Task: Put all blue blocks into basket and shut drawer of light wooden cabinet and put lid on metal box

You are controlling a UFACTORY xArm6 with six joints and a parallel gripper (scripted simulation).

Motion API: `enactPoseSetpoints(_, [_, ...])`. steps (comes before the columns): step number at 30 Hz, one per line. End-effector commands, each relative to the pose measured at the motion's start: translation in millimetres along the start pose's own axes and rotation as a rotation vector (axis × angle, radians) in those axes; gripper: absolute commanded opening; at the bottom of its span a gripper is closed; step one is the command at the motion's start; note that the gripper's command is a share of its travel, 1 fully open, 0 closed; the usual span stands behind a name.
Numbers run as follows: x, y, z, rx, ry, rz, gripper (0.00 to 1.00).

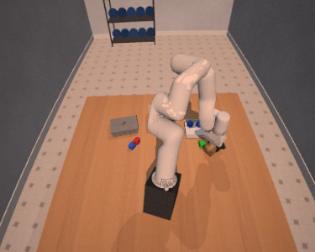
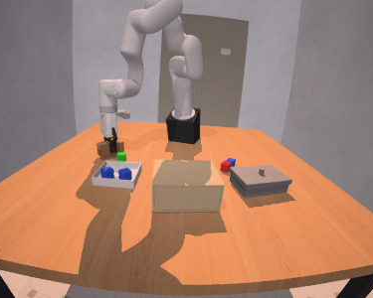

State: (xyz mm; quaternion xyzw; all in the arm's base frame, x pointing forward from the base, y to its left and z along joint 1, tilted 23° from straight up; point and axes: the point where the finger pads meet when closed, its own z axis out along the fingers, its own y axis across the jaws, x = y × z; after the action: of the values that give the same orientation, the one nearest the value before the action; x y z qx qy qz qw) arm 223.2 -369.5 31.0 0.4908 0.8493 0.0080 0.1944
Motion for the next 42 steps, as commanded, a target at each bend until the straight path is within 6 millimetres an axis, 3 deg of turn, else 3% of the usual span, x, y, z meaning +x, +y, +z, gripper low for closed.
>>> enactPoseSetpoints(1, [-1.2,0.0,3.3,0.0,-0.004,0.0,0.62])
enactPoseSetpoints(40, [-1.2,0.0,11.5,0.0,-0.004,0.0,0.62])
enactPoseSetpoints(41, [-1.2,0.0,11.5,0.0,-0.004,0.0,0.73])
enactPoseSetpoints(42, [-1.2,0.0,11.5,0.0,-0.004,0.0,0.73])
